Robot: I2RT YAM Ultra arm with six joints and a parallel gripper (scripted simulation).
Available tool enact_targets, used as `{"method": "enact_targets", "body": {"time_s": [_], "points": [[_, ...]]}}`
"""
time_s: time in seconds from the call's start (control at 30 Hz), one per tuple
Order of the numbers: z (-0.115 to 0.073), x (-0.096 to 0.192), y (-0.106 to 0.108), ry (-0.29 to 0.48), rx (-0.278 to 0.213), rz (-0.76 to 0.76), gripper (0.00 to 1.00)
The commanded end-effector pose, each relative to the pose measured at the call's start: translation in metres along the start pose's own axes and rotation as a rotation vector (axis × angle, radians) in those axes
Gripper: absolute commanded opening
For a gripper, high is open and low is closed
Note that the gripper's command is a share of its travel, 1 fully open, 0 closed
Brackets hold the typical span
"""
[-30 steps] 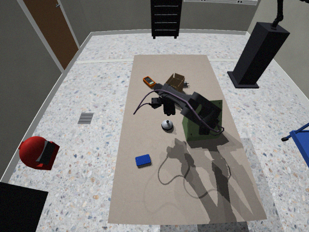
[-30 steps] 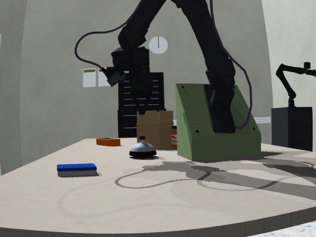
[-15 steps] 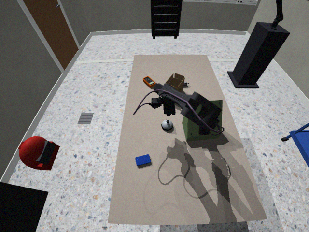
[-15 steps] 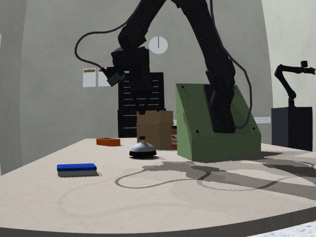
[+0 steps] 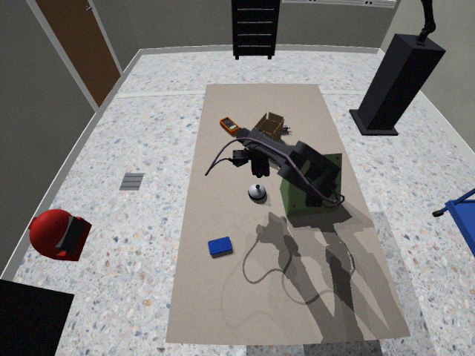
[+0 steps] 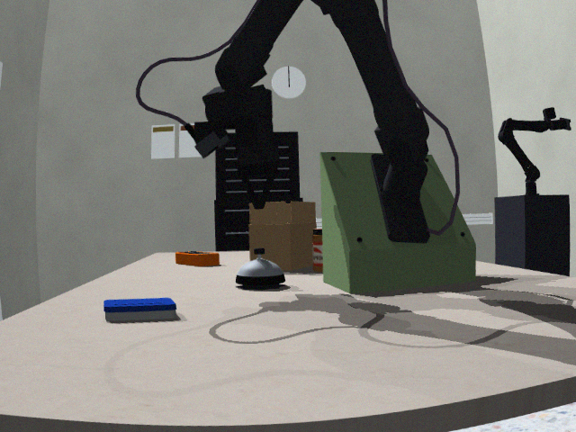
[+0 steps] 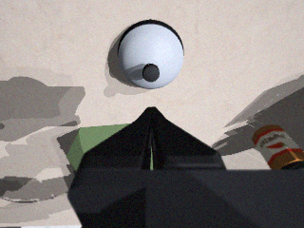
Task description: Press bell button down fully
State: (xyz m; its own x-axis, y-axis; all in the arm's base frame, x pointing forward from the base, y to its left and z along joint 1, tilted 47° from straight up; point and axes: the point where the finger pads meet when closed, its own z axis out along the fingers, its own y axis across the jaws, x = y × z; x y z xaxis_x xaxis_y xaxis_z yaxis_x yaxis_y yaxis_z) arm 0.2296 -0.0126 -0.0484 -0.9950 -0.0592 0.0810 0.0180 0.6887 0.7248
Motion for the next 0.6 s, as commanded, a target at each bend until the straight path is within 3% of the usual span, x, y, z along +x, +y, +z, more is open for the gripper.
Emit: {"method": "enact_targets", "body": {"time_s": [0.0,0.33,0.57], "points": [[-0.017,-0.01,0.0,-0.052,0.005,-0.009,0.0],[-0.016,-0.01,0.0,-0.051,0.003,-0.005,0.0],[-0.003,0.002,0.002,-0.023,-0.023,0.032,0.0]]}}
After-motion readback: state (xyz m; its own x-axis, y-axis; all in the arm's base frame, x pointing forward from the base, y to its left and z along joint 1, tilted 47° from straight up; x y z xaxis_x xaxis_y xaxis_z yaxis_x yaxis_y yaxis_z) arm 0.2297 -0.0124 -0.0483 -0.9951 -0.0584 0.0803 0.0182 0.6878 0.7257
